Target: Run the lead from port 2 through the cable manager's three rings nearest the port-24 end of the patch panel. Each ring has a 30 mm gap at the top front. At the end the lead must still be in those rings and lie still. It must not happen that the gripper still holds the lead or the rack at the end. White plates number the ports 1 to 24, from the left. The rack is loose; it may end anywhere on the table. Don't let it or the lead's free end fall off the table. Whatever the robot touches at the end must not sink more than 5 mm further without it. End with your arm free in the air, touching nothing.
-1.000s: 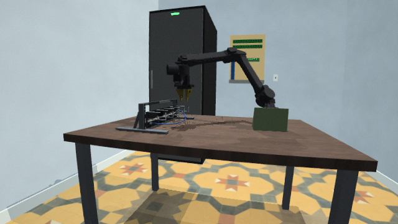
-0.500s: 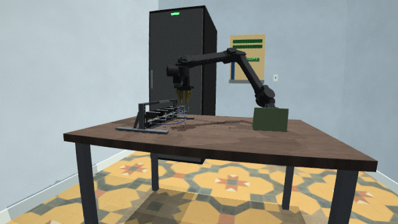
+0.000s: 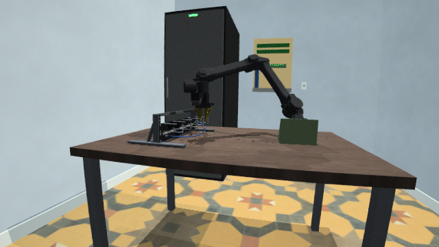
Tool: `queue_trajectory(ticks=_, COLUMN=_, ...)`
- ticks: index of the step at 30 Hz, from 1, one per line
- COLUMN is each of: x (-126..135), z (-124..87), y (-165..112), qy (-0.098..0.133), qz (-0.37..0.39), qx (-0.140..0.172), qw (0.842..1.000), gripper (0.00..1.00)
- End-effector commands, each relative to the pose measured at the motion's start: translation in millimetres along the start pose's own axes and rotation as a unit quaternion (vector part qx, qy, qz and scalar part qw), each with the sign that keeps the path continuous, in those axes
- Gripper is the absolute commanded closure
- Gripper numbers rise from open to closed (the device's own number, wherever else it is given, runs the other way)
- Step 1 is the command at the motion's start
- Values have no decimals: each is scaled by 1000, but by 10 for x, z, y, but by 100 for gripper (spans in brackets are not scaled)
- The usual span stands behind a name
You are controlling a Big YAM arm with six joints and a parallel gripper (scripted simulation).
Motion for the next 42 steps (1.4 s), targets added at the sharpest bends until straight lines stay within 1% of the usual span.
queue_trajectory(ticks=1, x=-39, z=-64, y=36, qy=-16, qz=-6, qx=-10, qw=1000, gripper=69)
queue_trajectory(ticks=2, x=-52, z=73, y=12, qy=-7, qz=-3, qx=-5, qw=1000, gripper=69)
queue_trajectory(ticks=3, x=-45, z=121, y=23, qy=-6, qz=-5, qx=-4, qw=1000, gripper=69)
queue_trajectory(ticks=11, x=-48, z=356, y=27, qy=-5, qz=-5, qx=-4, qw=1000, gripper=69)
queue_trajectory(ticks=13, x=-26, z=312, y=79, qy=-14, qz=-10, qx=-7, qw=1000, gripper=69)
queue_trajectory(ticks=16, x=-51, z=312, y=55, qy=-15, qz=-7, qx=-9, qw=1000, gripper=69)
queue_trajectory(ticks=17, x=-219, z=264, y=8, qy=-23, qz=11, qx=-17, qw=1000, gripper=69)
queue_trajectory(ticks=19, x=-85, z=458, y=31, qy=-8, qz=-2, qx=-6, qw=1000, gripper=69)
queue_trajectory(ticks=21, x=-49, z=513, y=30, qy=-5, qz=-5, qx=-4, qw=1000, gripper=69)
queue_trajectory(ticks=22, x=-49, z=524, y=31, qy=-5, qz=-5, qx=-4, qw=1000, gripper=69)
queue_trajectory(ticks=25, x=-43, z=454, y=111, qy=-15, qz=-11, qx=-8, qw=1000, gripper=69)
queue_trajectory(ticks=28, x=-117, z=425, y=19, qy=-18, qz=1, qx=-12, qw=1000, gripper=69)
queue_trajectory(ticks=42, x=-102, z=447, y=20, qy=-15, qz=-2, qx=-10, qw=1000, gripper=69)
Point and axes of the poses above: the point where the finger pads meet when closed, its own z axis out along the fingers, its own x axis across the jaws, y = z × x, the point moved 5 cm from there along -z, back along the fingers, and after that the axes turned 9 degrees about z, right-handed, at the moved point
